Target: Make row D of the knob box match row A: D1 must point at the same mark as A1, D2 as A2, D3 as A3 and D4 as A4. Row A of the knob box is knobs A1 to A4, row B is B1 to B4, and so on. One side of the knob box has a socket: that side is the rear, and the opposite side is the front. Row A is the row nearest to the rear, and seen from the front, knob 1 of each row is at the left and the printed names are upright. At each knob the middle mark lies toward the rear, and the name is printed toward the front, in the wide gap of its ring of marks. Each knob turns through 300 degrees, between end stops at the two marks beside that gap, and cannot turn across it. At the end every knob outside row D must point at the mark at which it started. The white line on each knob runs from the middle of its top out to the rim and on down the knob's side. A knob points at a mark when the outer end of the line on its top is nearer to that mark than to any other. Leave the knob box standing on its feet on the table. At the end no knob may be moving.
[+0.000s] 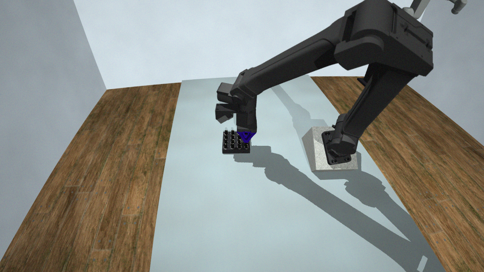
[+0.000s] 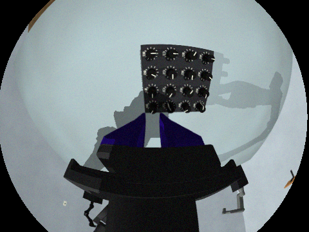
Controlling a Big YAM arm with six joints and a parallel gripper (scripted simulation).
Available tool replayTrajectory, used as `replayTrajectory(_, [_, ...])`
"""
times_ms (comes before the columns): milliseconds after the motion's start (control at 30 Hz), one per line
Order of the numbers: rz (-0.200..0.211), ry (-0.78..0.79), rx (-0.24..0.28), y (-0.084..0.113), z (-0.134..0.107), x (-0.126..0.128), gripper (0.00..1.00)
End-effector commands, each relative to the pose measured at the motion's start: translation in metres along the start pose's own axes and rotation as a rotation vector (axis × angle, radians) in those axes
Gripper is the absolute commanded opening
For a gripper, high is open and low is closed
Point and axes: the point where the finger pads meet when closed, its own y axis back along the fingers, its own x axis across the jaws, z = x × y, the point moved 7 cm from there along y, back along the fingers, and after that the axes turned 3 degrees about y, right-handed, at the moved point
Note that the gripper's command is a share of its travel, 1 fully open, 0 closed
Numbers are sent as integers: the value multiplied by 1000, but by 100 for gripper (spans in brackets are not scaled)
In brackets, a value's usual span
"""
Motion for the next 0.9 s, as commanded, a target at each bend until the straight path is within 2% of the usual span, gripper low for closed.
replayTrajectory(0, [6, -5, 5, -9, 2, 0, 20])
replayTrajectory(100, [7, -6, 7, -11, 1, 0, 20])
replayTrajectory(133, [-2, 1, -12, -5, 12, -3, 20])
replayTrajectory(367, [7, -5, 8, -15, 2, 0, 20])
replayTrajectory(867, [7, -4, 7, -15, 3, 0, 20])
